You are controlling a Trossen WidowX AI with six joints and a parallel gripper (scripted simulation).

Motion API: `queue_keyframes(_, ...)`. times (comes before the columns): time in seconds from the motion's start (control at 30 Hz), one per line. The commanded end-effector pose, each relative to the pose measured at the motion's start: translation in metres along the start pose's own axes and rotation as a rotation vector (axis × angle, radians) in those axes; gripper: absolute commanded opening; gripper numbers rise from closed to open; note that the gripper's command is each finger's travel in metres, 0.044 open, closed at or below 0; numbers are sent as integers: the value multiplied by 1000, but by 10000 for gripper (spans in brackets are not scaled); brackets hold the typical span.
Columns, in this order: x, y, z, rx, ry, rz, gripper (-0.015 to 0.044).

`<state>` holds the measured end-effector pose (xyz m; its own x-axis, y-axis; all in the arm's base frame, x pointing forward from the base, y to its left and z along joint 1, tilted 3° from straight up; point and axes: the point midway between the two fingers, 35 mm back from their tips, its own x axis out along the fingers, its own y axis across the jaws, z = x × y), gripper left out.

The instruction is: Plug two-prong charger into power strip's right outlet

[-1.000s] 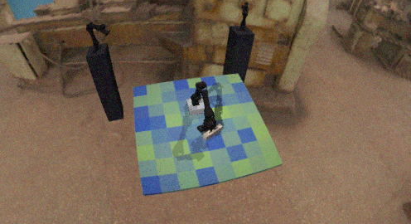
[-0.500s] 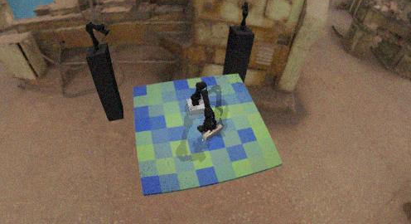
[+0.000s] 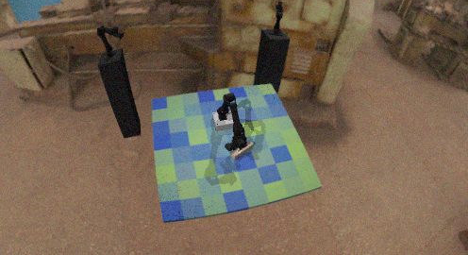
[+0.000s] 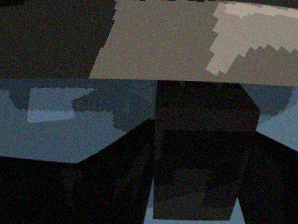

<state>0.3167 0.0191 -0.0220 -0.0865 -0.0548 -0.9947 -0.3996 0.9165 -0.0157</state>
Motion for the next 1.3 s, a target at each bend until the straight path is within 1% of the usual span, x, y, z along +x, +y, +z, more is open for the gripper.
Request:
queue_keyframes(0.0, -1, 0, 3, 6, -5, 4, 0)
queue_keyframes(1.27, -2, 0, 14, 6, -6, 4, 0)
